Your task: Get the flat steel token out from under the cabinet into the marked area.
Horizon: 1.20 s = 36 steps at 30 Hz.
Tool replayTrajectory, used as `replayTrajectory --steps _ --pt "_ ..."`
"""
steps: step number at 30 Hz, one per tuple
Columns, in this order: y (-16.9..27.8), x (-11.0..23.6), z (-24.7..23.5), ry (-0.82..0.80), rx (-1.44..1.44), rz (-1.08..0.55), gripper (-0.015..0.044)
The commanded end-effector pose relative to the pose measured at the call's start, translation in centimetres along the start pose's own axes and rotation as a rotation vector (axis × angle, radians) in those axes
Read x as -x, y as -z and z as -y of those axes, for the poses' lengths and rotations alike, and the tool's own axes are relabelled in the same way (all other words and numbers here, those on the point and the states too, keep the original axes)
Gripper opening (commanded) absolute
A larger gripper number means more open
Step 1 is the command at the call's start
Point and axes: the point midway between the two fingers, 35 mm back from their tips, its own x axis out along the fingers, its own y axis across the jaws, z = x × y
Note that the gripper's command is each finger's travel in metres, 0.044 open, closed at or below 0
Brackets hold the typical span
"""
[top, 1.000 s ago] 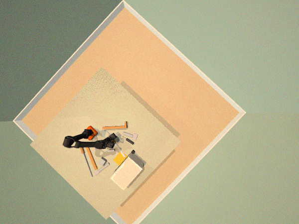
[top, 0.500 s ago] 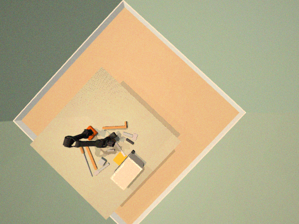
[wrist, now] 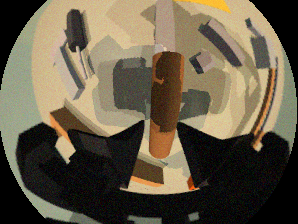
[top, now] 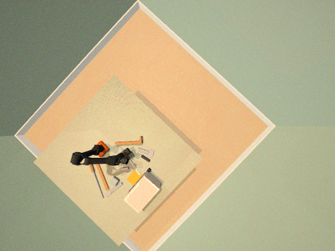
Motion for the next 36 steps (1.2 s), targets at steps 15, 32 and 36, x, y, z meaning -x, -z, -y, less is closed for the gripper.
replayTrajectory --steps 15,32,36 --pt "0.13 -0.39 0.03 -0.003 -0.001 0.001 0.027" --pt "-0.08 -0.19 -0.08 -0.005 0.001 0.007 0.0033" --pt "-0.08 -0.19 -0.08 -0.005 0.001 0.006 0.0"
